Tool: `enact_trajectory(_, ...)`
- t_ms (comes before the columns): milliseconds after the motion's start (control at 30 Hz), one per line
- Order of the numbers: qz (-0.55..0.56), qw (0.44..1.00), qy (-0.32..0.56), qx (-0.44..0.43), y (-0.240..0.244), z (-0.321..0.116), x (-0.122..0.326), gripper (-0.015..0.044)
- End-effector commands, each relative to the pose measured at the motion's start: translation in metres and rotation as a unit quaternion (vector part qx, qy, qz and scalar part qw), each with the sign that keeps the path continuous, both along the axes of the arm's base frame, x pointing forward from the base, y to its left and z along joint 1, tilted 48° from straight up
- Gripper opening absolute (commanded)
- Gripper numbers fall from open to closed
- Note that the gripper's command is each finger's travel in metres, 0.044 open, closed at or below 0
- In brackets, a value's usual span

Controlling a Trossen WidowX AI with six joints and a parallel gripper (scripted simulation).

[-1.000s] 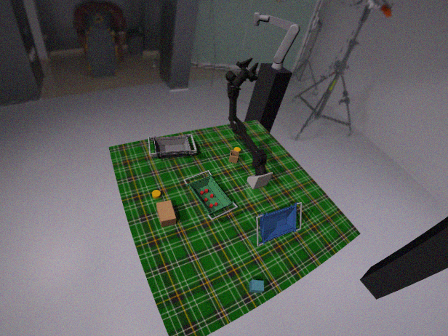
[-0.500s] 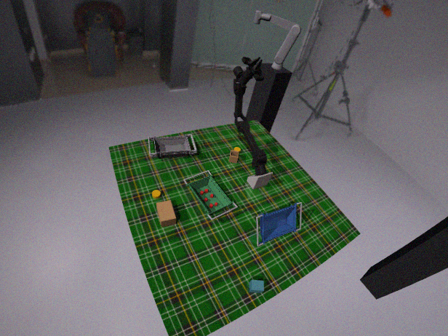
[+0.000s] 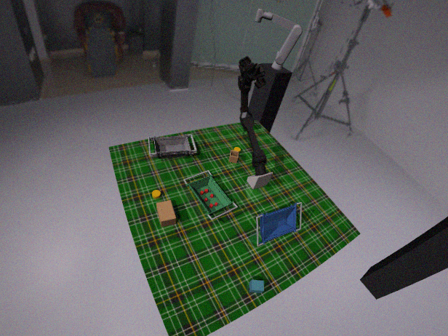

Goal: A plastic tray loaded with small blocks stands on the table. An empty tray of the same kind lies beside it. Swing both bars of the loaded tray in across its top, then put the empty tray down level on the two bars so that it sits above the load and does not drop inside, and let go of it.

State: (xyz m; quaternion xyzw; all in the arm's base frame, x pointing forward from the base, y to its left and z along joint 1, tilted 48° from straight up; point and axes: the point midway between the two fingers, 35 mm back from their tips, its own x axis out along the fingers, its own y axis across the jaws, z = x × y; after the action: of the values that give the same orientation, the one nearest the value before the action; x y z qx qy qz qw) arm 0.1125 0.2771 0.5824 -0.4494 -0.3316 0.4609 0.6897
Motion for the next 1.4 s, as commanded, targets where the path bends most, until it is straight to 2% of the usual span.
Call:
enact_trajectory(0,-0.085,0.992,0.081,-0.053,0.019,-0.049,0.056,0.0085)
enact_trajectory(333,-0.275,0.924,0.245,-0.102,0.001,-0.141,0.169,0.0085)
enact_trajectory(700,-0.497,0.777,0.369,-0.118,-0.090,-0.240,0.263,0.0085)
enact_trajectory(1033,-0.714,0.530,0.442,-0.121,-0.222,-0.346,0.303,0.0085)
enact_trajectory(1367,-0.864,0.243,0.422,-0.128,-0.367,-0.428,0.275,0.0085)
